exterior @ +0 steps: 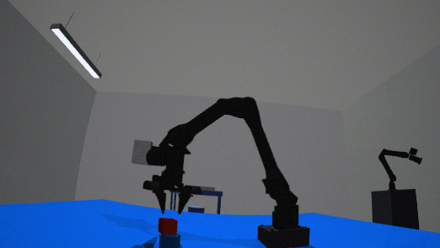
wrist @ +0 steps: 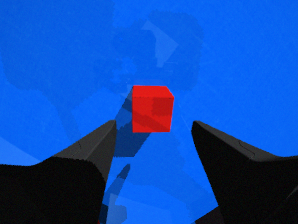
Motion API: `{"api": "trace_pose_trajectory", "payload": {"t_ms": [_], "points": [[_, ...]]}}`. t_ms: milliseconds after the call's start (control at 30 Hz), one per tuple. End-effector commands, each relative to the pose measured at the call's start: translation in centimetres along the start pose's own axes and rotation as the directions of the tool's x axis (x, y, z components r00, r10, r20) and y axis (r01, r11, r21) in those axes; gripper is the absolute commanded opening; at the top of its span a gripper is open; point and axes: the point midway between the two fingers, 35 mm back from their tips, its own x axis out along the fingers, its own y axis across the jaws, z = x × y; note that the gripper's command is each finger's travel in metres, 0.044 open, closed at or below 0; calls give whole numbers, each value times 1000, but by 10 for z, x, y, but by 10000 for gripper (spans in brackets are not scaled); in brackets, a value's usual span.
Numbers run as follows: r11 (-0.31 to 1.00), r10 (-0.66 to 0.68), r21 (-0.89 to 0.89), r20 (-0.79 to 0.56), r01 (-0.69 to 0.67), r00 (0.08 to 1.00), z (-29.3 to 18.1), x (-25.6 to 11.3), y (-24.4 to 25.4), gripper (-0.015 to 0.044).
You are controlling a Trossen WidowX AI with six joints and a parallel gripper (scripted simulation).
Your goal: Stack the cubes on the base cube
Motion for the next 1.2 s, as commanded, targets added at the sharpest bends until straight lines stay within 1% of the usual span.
{"api": "trace_pose_trajectory", "payload": {"t_ms": [0, 667, 867, 1167], "points": [[1000, 3, -5, -3, -3, 1000, -1, 5, 0, 265], [1000, 3, -5, -3, -3, 1000, -1, 35, 0, 265], [1000, 3, -5, -3, -3, 1000, -1, 35, 0, 107], [999, 26, -44, 24, -25, 999, 5, 30, 7, 105]]}}
